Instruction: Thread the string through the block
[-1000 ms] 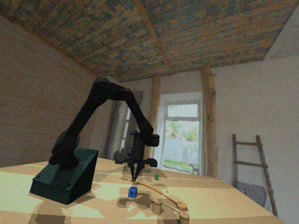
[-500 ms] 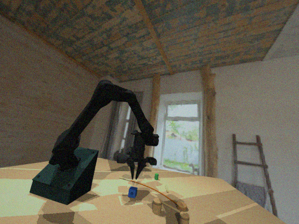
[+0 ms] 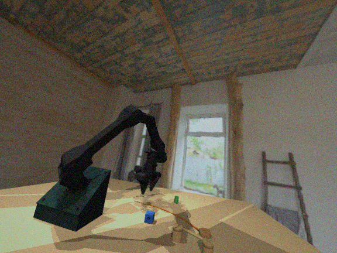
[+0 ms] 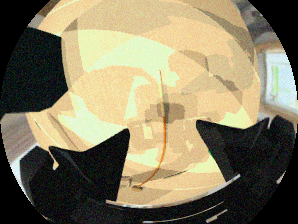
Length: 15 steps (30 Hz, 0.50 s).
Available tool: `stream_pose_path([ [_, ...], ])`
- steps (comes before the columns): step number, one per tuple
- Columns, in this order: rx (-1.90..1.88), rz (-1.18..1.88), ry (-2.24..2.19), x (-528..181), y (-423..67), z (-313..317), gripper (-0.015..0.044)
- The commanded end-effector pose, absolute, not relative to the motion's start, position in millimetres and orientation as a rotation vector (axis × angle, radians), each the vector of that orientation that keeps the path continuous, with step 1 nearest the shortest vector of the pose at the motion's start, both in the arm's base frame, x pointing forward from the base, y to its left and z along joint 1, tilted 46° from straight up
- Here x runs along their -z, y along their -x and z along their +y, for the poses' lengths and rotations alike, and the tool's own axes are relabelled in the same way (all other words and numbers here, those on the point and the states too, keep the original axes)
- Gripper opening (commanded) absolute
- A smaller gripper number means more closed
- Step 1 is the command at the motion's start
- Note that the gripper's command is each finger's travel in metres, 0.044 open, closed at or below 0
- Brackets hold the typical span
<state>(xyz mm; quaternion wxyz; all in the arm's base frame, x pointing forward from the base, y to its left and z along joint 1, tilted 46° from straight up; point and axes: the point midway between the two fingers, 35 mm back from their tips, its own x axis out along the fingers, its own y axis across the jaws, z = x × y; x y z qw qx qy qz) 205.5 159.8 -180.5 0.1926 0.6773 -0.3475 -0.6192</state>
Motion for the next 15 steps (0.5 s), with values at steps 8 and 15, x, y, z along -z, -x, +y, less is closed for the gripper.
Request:
stream_pose_path([
  [8,1.75,-0.928,-1.884,184.1,-205.1,166.3,0.0309],
  [15,1.75,-0.928,-1.884,184.1,-205.1,166.3,0.0125],
])
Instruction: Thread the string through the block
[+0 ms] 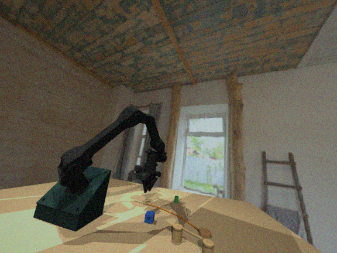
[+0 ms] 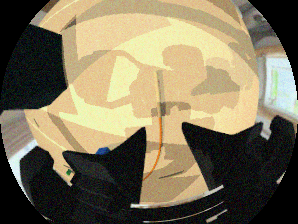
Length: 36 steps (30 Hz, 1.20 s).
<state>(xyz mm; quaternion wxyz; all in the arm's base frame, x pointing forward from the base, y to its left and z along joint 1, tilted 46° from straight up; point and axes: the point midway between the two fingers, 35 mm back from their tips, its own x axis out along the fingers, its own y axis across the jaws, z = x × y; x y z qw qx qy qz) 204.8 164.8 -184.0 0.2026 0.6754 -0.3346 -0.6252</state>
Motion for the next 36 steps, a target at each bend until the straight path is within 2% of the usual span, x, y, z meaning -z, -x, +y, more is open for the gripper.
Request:
stream_pose_path([
  [1,1.75,-0.928,-1.884,184.1,-205.1,166.3,0.0122],
  [36,1.749,-0.929,-1.884,210.8,-206.1,140.6,0.0122],
])
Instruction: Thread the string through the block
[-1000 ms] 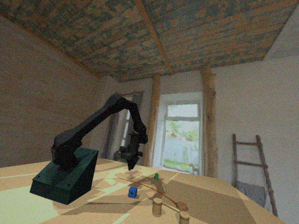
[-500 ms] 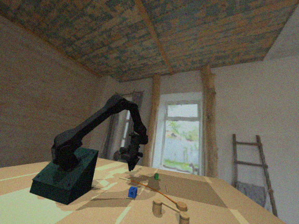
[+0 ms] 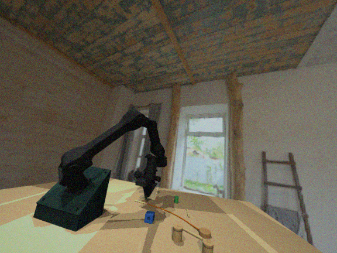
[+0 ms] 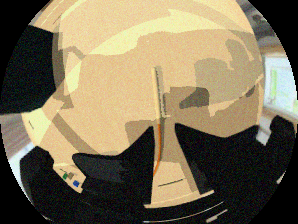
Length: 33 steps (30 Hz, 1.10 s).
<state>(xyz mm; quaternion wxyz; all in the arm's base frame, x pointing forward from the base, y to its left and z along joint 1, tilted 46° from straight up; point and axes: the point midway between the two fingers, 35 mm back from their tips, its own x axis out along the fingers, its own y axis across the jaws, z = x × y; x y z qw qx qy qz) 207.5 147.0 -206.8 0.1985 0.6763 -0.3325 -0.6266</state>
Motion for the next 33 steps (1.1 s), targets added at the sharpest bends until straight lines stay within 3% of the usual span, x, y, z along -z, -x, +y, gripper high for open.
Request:
stream_pose_path([
  [1,1.749,-0.929,-1.884,212.0,-206.1,139.4,0.0122],
  [23,1.747,-0.93,-1.884,226.7,-204.9,123.3,0.0122],
  [28,1.751,-0.934,-1.887,226.3,-205.4,124.9,0.0],
  [33,1.751,-0.934,-1.887,226.3,-205.4,124.9,0.0],
])
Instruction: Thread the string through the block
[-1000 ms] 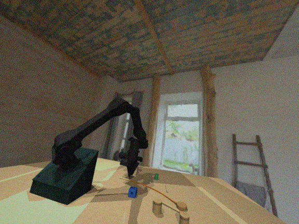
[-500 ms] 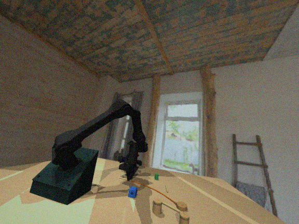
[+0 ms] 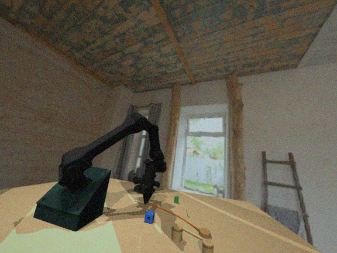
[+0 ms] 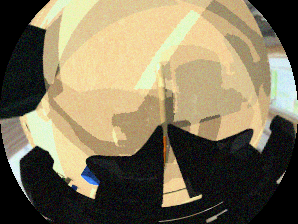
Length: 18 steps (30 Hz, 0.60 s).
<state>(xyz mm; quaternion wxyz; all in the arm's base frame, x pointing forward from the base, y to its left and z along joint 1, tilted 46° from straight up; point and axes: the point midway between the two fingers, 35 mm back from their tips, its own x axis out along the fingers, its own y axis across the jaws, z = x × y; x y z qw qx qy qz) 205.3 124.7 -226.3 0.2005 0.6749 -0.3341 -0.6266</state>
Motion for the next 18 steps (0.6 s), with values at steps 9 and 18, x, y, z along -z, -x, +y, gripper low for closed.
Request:
stream_pose_path([
  [9,1.752,-0.933,-1.887,221.6,-205.9,130.1,0.0],
  [18,1.752,-0.932,-1.887,213.7,-206.4,138.7,0.0],
])
